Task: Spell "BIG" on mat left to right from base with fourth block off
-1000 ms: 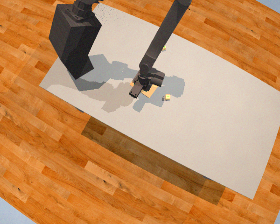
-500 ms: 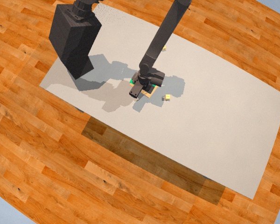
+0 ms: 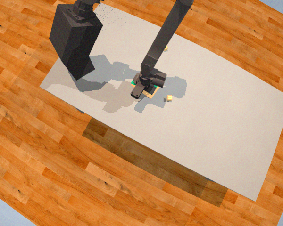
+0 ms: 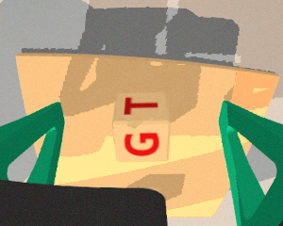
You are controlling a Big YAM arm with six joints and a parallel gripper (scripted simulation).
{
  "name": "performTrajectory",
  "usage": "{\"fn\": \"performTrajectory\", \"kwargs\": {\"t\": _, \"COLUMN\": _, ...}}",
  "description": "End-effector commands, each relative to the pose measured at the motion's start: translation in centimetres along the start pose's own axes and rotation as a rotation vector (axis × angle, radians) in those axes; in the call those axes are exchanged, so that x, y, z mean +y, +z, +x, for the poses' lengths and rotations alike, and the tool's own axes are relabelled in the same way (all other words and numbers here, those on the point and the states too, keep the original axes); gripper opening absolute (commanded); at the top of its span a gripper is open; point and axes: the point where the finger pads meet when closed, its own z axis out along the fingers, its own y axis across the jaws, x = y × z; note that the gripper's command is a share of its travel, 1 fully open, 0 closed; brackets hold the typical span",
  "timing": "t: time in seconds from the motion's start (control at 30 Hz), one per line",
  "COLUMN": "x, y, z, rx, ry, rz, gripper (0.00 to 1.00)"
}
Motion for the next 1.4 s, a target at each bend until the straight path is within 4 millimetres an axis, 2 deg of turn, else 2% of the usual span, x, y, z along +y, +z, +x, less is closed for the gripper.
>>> {"fn": "performTrajectory", "kwargs": {"t": 0.0, "x": 0.4, "y": -0.7, "z": 0.1, "rx": -0.004, "ry": -0.001, "rz": -0.011, "gripper": 0.9}}
{"fn": "performTrajectory", "kwargs": {"t": 0.2, "x": 0.3, "y": -1.6, "z": -0.5, "rx": -0.009, "ry": 0.008, "rz": -0.012, "gripper": 0.9}}
{"fn": "performTrajectory", "kwargs": {"t": 1.1, "x": 0.4, "y": -4.9, "z": -0.4, "rx": -0.006, "ry": 0.006, "rz": -0.014, "gripper": 0.9}}
{"fn": "performTrajectory", "kwargs": {"t": 1.23, "x": 0.5, "y": -5.1, "z": -0.4, "rx": -0.006, "ry": 0.006, "rz": -0.015, "gripper": 0.9}}
{"fn": "performTrajectory", "kwargs": {"t": 1.27, "x": 0.7, "y": -4.9, "z": 0.1, "rx": -0.002, "ry": -0.01, "rz": -0.015, "gripper": 0.9}}
{"fn": "performTrajectory", "kwargs": {"t": 1.37, "x": 0.4, "y": -5.4, "z": -0.4, "rx": -0.007, "ry": 0.006, "rz": -0.014, "gripper": 0.9}}
